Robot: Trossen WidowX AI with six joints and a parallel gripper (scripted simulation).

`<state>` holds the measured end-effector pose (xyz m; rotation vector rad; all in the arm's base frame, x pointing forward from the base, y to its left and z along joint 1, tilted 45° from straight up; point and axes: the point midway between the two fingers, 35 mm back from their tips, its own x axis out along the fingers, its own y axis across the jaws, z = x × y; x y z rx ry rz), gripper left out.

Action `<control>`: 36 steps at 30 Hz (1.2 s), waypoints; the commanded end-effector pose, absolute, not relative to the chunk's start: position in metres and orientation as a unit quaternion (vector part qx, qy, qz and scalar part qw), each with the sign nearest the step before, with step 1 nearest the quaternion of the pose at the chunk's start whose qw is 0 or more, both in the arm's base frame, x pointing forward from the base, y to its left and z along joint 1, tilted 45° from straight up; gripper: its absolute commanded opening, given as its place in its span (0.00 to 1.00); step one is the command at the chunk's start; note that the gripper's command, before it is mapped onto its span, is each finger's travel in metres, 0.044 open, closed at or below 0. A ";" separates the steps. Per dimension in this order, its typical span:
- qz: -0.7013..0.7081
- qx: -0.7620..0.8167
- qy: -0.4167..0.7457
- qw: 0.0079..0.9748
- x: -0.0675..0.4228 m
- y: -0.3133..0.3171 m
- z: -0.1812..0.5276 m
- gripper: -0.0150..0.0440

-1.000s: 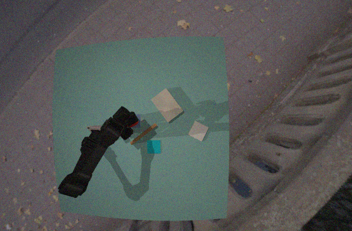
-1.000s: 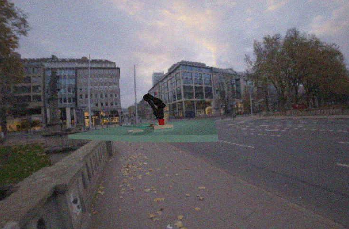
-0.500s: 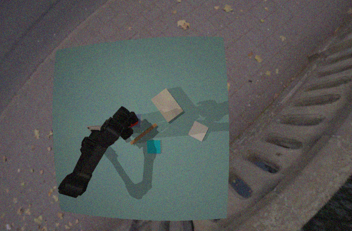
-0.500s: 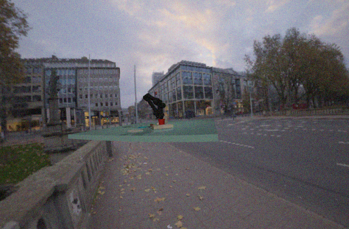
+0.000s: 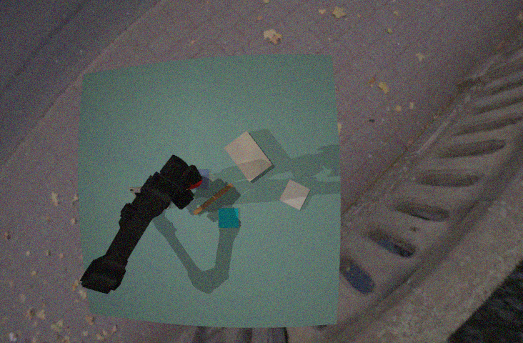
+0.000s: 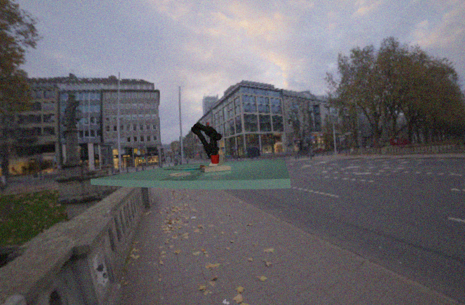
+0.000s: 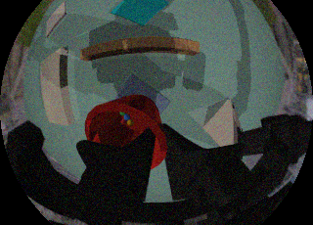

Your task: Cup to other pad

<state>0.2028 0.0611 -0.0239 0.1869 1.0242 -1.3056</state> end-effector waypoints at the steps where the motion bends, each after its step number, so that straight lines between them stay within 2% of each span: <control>1: -0.577 0.091 0.454 0.673 0.204 0.073 -0.011 0.25; 36: -0.577 0.087 0.454 0.673 0.207 0.067 -0.007 0.25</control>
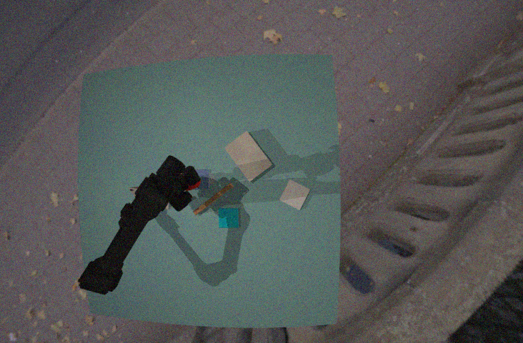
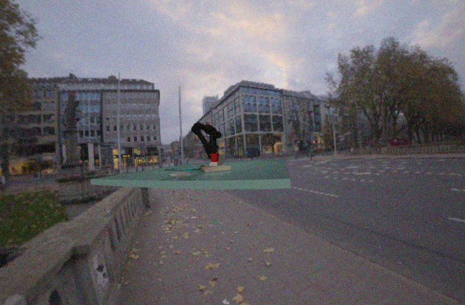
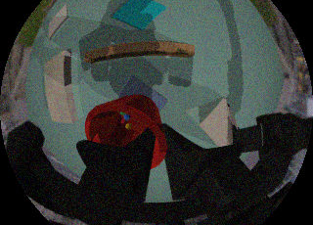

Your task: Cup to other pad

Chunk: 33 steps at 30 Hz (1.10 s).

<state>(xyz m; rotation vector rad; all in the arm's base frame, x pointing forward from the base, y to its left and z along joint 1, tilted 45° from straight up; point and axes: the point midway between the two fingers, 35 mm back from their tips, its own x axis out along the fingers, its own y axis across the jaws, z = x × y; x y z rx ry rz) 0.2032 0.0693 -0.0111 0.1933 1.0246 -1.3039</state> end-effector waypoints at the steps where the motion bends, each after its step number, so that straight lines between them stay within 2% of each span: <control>1: -0.577 0.087 0.454 0.673 0.209 0.065 -0.006 0.25; 33: -0.578 0.090 0.452 0.673 0.252 0.018 0.031 0.25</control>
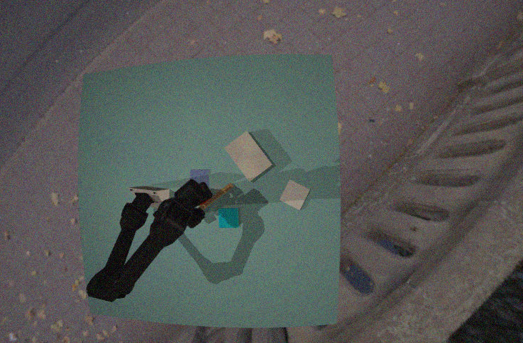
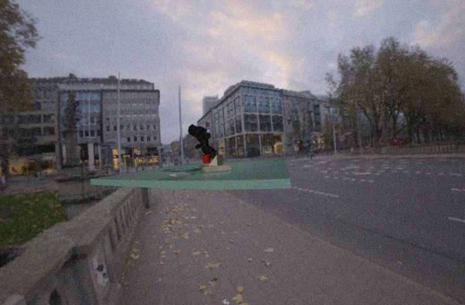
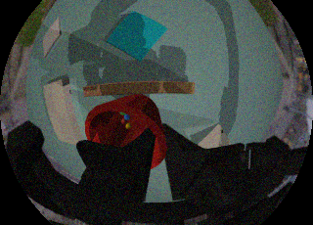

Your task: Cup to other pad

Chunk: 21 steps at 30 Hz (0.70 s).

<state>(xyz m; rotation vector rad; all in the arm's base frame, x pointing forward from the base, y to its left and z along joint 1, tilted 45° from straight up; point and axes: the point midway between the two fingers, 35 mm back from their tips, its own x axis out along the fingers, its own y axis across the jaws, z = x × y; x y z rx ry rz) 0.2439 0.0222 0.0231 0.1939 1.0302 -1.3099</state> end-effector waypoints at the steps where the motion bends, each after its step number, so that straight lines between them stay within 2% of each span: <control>1: -0.578 0.090 0.452 0.673 0.253 0.016 0.032 0.25; 21: -0.579 0.090 0.451 0.674 0.286 -0.016 0.061 0.25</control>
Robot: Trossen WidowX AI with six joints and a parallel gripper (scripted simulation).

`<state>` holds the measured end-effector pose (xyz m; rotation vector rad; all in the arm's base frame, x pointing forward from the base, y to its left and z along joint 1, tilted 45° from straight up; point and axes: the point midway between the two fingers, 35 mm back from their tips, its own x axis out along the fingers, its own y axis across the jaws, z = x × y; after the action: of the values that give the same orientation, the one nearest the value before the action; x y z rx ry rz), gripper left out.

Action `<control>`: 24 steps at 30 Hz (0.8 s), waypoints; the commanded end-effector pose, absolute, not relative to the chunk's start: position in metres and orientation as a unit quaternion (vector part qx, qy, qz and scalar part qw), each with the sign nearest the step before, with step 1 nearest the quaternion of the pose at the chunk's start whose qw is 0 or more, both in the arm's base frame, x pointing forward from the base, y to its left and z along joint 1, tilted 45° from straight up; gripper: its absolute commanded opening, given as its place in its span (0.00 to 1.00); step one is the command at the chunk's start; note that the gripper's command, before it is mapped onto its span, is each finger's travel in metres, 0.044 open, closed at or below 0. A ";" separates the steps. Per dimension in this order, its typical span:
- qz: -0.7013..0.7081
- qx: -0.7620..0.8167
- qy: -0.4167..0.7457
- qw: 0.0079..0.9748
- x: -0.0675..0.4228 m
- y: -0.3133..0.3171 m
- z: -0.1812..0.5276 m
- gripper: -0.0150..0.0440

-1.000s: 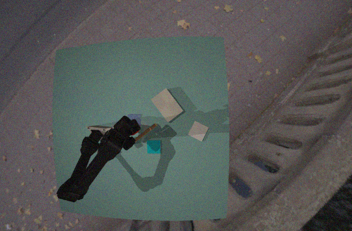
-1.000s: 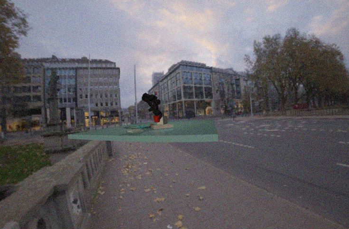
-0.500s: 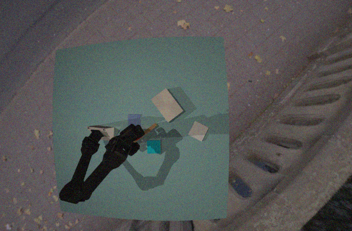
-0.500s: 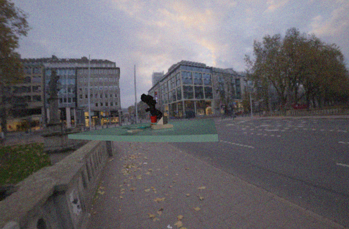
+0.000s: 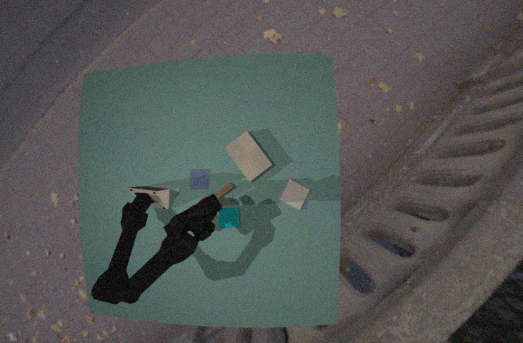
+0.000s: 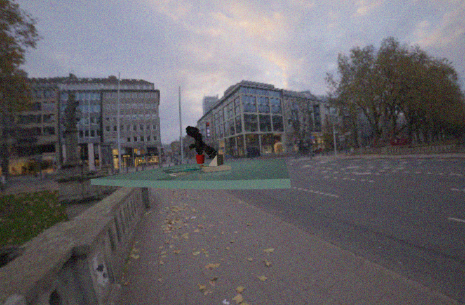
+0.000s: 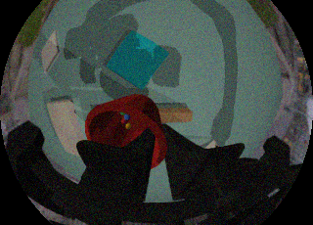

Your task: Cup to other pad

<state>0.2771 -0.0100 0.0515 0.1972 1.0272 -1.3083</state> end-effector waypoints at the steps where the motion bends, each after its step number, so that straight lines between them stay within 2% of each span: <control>1: -0.579 0.089 0.451 0.674 0.287 -0.017 0.062 0.25; 24: -0.579 0.089 0.450 0.674 0.319 -0.043 0.092 0.25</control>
<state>0.3128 -0.0394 0.0869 0.2074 1.0167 -1.3041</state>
